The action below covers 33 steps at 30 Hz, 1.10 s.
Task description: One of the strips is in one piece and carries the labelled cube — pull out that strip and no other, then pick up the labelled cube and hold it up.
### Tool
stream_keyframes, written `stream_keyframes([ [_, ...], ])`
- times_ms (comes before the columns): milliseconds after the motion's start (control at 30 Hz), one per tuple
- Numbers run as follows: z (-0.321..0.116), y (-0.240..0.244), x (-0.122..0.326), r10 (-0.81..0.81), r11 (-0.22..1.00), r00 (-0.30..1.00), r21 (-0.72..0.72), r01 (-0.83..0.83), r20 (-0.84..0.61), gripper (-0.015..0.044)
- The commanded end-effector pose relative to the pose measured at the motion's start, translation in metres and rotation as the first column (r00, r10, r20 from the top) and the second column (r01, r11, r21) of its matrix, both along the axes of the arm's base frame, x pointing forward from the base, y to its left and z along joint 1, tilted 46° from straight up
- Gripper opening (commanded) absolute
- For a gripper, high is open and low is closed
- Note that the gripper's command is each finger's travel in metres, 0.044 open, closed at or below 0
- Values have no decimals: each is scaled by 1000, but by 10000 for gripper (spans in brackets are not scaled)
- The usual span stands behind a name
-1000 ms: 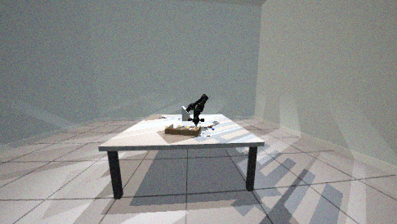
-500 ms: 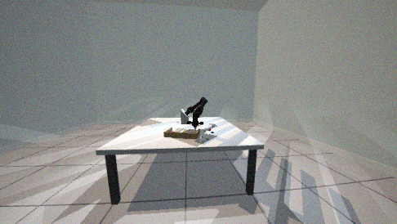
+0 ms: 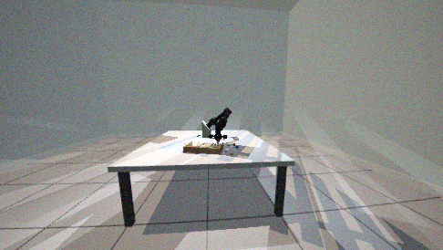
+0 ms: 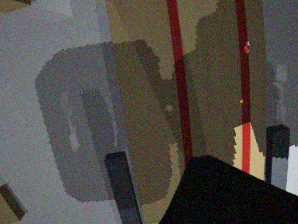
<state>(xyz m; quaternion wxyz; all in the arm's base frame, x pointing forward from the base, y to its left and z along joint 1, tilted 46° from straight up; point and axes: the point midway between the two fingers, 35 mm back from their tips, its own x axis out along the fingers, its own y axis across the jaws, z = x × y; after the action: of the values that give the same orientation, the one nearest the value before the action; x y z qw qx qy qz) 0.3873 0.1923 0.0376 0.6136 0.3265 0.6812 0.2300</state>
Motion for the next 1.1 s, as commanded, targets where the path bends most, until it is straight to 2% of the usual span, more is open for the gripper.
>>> stream_keyframes([
  [0,-2,2,0,3,1000,1000,-4,-3,0,0],
  [667,-3,4,3,3,1000,1000,-4,-3,0,0],
  [1067,-1,6,-14,3,1000,1000,-4,-3,-1,0],
])
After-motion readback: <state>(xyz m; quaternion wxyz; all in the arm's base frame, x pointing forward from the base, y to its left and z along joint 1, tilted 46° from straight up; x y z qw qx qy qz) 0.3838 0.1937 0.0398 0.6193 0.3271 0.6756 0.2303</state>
